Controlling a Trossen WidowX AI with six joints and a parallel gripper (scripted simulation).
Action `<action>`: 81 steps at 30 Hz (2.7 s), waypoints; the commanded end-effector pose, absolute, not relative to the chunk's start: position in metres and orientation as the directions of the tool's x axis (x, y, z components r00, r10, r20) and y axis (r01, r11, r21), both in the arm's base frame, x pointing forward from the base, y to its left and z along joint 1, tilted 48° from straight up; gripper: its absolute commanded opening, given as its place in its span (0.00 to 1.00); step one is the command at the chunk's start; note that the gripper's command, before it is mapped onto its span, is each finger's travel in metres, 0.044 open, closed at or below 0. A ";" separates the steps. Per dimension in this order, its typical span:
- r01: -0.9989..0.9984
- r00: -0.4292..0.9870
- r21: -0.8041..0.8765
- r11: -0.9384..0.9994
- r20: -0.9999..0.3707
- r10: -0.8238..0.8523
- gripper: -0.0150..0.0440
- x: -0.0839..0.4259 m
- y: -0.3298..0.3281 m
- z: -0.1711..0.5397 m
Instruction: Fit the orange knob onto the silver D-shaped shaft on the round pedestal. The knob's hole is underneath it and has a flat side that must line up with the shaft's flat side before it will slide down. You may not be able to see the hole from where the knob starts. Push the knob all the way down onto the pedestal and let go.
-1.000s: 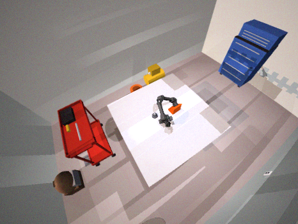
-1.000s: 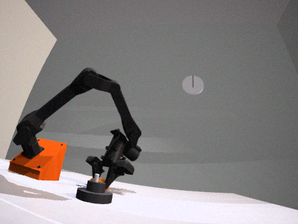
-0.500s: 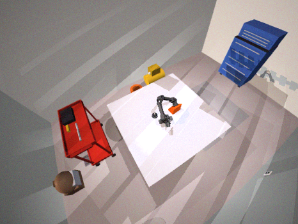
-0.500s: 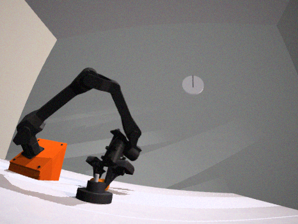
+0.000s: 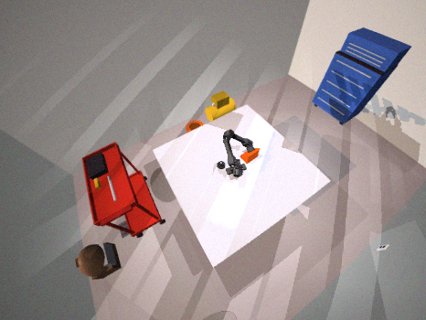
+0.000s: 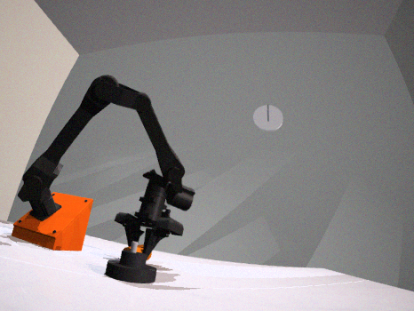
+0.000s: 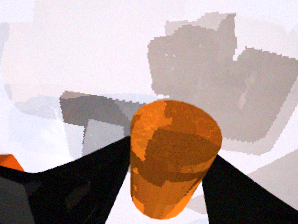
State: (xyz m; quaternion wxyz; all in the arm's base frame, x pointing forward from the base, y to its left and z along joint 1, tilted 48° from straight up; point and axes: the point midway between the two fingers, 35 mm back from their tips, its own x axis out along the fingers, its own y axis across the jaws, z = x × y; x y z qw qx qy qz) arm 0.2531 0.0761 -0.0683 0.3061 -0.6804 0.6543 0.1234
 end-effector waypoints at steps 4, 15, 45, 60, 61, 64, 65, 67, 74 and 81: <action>-0.967 0.141 -0.253 0.043 -0.665 -0.733 0.56 0.251 0.074 -0.061; -0.967 0.178 -0.252 0.042 -0.785 -0.593 0.56 0.248 0.069 -0.050; -0.968 0.243 -0.249 0.040 -0.963 -0.117 0.56 0.241 0.046 -0.027; -0.968 0.250 -0.250 0.039 -0.968 -0.005 0.56 0.239 0.038 -0.022; -0.968 0.250 -0.250 0.039 -0.968 -0.006 0.56 0.239 0.037 -0.022; -0.968 0.249 -0.248 0.035 -0.969 0.006 0.60 0.239 0.038 -0.023; -0.968 0.249 -0.248 0.035 -0.969 0.006 0.65 0.239 0.038 -0.023; -0.968 0.249 -0.248 0.035 -0.969 0.006 0.69 0.239 0.038 -0.023; -0.968 0.249 -0.248 0.035 -0.969 0.006 0.69 0.239 0.038 -0.023; -0.968 0.249 -0.248 0.035 -0.969 0.006 0.69 0.239 0.038 -0.023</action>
